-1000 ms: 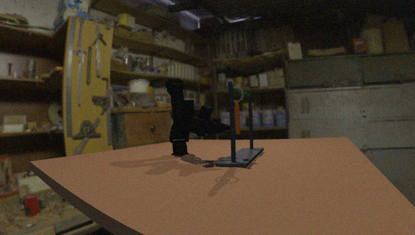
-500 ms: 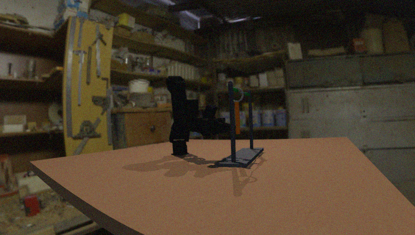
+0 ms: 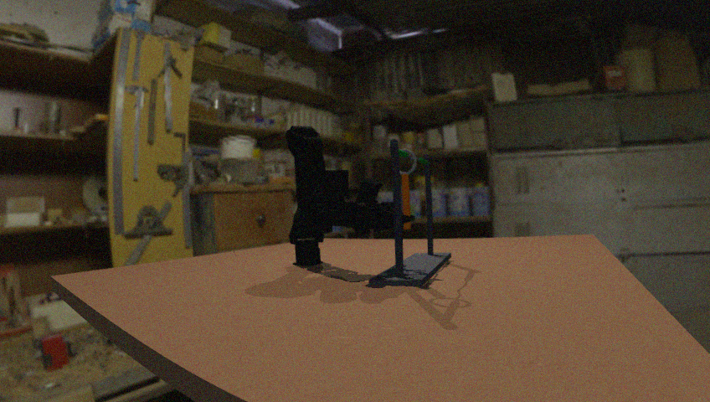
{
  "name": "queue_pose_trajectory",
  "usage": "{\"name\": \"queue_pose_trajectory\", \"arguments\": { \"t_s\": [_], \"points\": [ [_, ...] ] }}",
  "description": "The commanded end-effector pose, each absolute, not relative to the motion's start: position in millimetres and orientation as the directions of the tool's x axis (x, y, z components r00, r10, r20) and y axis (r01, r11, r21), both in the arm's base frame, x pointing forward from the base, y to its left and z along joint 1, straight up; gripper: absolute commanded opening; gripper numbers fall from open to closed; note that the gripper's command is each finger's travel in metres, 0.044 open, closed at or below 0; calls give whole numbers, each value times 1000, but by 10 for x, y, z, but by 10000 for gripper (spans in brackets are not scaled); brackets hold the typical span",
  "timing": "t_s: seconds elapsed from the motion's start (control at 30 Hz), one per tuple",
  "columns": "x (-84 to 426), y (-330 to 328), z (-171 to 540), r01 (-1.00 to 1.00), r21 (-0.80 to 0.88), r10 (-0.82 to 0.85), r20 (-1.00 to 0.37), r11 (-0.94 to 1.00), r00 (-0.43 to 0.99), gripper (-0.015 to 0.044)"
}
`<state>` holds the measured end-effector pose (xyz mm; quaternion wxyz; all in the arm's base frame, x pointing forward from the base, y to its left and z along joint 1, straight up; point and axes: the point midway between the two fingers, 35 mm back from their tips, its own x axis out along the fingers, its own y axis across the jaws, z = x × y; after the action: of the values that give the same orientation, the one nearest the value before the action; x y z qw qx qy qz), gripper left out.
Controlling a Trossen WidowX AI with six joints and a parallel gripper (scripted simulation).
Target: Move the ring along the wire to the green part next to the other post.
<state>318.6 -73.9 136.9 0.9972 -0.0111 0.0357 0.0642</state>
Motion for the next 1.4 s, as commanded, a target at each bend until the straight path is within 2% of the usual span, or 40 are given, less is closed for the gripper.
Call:
{"name": "queue_pose_trajectory", "arguments": {
  "t_s": [0.0, 0.43, 1.07, 1.37],
  "points": [
    [3258, -731, 1359, -126, -12, 125, -72, 992, 990, 160],
    [3446, -678, 1324, -126, -11, 125, -69, 992, 990, 160],
    [3449, -677, 1324, -126, -11, 125, -69, 992, 990, 160],
    [3445, -671, 1321, -130, -16, 129, -71, 991, 989, -76]
  ]
}}
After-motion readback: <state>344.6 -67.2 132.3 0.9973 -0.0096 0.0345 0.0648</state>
